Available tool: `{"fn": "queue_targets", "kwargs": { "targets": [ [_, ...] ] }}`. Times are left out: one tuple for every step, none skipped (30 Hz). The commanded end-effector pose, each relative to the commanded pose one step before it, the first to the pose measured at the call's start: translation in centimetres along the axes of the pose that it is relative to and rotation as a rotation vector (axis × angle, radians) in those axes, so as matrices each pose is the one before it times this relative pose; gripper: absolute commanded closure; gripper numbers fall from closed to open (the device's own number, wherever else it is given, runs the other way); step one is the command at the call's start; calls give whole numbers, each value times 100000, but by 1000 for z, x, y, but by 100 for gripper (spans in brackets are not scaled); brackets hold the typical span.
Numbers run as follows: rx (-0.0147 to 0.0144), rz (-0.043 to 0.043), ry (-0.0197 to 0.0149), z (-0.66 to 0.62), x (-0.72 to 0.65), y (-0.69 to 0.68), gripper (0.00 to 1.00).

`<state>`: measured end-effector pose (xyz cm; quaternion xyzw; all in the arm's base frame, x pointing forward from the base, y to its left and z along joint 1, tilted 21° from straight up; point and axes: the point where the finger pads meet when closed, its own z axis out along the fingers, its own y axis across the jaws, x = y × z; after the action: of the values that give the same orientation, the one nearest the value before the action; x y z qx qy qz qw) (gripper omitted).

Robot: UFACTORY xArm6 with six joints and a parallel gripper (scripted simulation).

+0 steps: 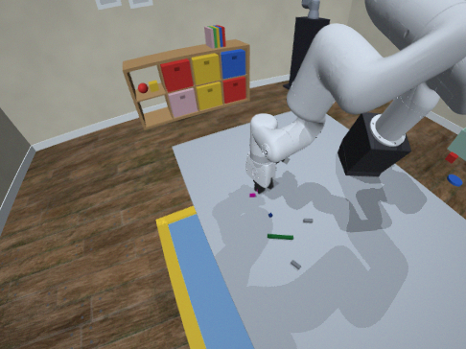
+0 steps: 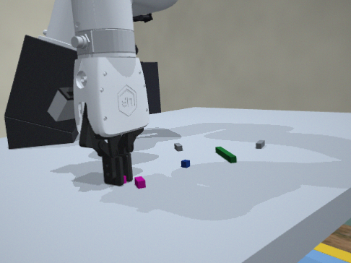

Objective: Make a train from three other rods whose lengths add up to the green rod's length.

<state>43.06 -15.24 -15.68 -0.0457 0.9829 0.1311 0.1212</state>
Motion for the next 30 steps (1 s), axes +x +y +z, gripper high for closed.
{"fn": "queue_targets", "kwargs": {
  "targets": [
    [184, -28, -236, -96, -123, -77, 96],
    [0, 0, 0, 0, 0, 0, 96],
    [0, 0, 0, 0, 0, 0, 96],
    [0, 0, 0, 0, 0, 0, 96],
    [0, 0, 0, 0, 0, 0, 96],
    [0, 0, 0, 0, 0, 0, 96],
    [0, 0, 0, 0, 0, 0, 96],
    [0, 0, 0, 0, 0, 0, 96],
    [0, 0, 0, 0, 0, 0, 96],
    [0, 0, 0, 0, 0, 0, 96],
    [0, 0, 0, 0, 0, 0, 96],
    [0, 0, 0, 0, 0, 0, 96],
    [0, 0, 0, 0, 0, 0, 96],
    [0, 0, 0, 0, 0, 0, 96],
    [0, 0, 0, -7, 0, 0, 96],
    [0, 0, 0, -45, 0, 0, 96],
    [0, 0, 0, -112, -1, 0, 96],
    [0, 0, 0, -198, 0, 0, 96],
    [0, 0, 0, -296, 0, 0, 96],
    [0, 0, 0, -398, 0, 0, 96],
    [0, 0, 0, -497, 0, 0, 96],
    [0, 0, 0, -588, 0, 0, 96],
    [0, 0, 0, -667, 0, 0, 96],
    [1, 0, 1, -729, 1, 0, 96],
    [-1, 0, -1, -772, -1, 0, 96],
    [0, 0, 0, -794, 0, 0, 96],
    [0, 0, 0, -785, 0, 0, 96],
    [0, 0, 0, -751, 0, 0, 96],
    [0, 0, 0, -701, 0, 0, 96],
    [0, 0, 0, 0, 0, 0, 96]
  ]
}}
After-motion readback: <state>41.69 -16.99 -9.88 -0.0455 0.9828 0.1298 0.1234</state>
